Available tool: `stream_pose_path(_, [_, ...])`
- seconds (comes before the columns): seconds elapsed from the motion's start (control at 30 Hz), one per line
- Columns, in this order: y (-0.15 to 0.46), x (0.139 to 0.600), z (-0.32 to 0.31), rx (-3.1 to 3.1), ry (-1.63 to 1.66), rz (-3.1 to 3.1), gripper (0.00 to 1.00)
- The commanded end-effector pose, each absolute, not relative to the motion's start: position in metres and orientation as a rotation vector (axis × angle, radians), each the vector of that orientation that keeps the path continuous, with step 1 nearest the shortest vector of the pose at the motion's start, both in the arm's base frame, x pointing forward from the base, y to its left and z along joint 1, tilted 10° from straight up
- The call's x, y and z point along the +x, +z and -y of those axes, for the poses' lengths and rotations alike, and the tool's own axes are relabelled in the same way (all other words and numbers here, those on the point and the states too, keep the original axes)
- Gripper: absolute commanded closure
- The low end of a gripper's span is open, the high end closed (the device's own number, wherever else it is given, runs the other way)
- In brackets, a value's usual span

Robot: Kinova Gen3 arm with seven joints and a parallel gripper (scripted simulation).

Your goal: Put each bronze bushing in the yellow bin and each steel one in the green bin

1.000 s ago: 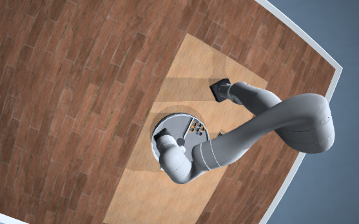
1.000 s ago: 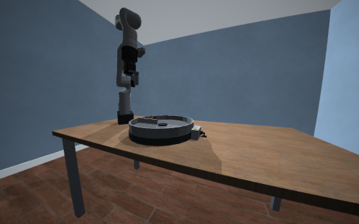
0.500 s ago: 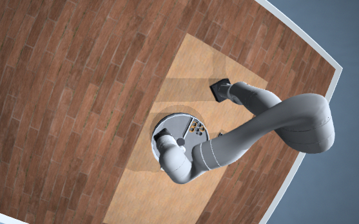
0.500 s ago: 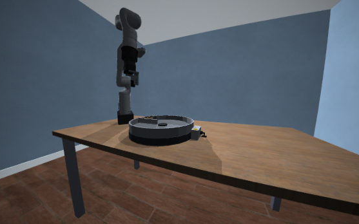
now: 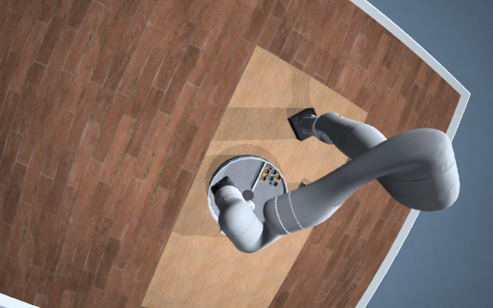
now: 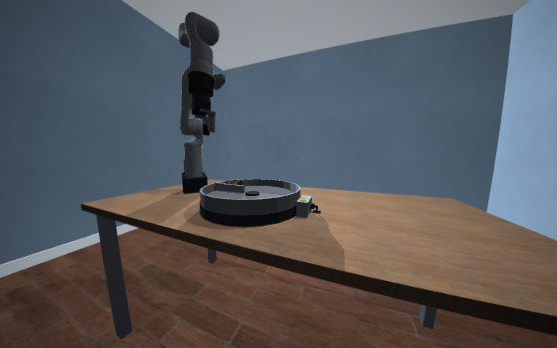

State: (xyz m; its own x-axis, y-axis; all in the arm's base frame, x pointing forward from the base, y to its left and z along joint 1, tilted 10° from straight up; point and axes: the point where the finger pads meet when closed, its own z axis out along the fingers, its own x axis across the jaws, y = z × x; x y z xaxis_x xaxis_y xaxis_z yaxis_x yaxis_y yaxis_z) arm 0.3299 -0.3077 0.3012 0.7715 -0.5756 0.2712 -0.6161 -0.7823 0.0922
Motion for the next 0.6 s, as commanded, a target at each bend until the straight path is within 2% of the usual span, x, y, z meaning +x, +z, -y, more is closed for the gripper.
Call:
stream_pose_path(0.0, [0.302, 0.33, 0.308, 2.788, 0.345, 0.946, 0.0])
stream_pose_path(0.43, [0.316, 0.348, 0.207, 2.788, 0.345, 0.946, 0.0])
stream_pose_path(0.57, [0.316, 0.348, 0.207, 2.788, 0.345, 0.946, 0.0])
